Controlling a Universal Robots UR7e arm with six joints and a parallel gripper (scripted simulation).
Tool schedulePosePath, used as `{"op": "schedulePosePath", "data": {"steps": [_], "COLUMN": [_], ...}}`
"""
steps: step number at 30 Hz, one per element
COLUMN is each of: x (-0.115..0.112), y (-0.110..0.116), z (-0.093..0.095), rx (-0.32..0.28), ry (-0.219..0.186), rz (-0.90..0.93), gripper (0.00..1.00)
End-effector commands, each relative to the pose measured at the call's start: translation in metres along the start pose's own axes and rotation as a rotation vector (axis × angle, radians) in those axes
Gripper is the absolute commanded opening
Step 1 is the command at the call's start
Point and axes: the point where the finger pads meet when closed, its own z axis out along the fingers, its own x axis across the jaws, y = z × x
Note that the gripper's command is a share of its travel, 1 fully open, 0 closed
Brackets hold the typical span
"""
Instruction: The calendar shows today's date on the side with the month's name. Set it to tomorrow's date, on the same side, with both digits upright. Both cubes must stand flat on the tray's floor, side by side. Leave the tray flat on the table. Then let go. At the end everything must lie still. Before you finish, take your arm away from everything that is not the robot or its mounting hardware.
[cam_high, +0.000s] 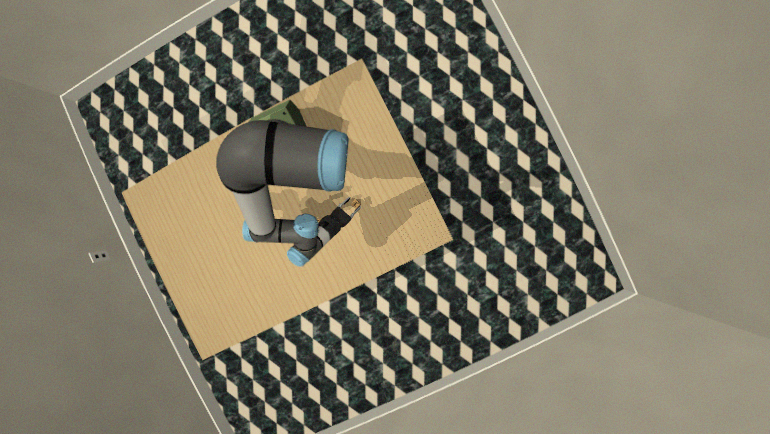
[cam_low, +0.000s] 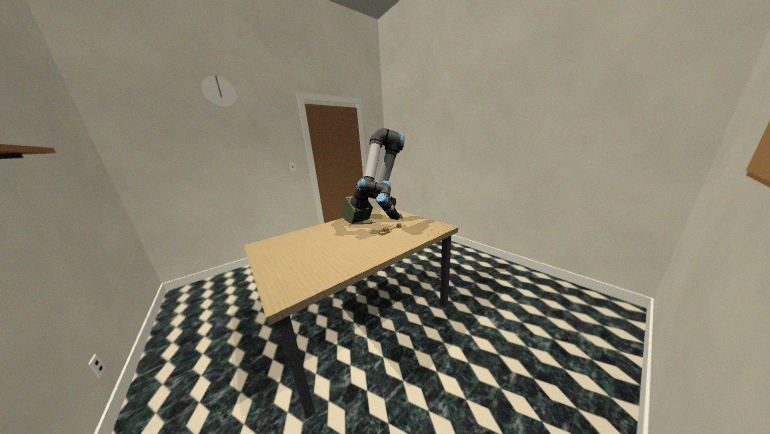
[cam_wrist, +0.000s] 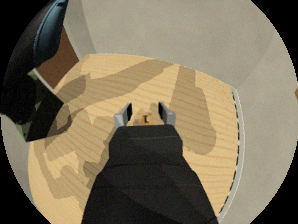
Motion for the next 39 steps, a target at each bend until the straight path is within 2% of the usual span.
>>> {"op": "schedulePosePath", "data": {"steps": [1, 10, 23, 35, 39], "x": [-0.0002, -0.0009, -0.0006, -0.0005, -0.0018], "y": [-0.0012, -0.0019, -0.0040, -0.0042, -0.0044], "z": [-0.0016, -0.0007, -0.0008, -0.0008, 0.0006], "rx": [0.000, -0.040, -0.241, -0.267, -0.297], "ry": [0.000, -0.006, -0.003, -0.002, -0.011], "rz": [0.000, -0.001, -0.001, 0.000, -0.001], "gripper": [1.00, 1.00, 1.00, 1.00, 1.00]}}
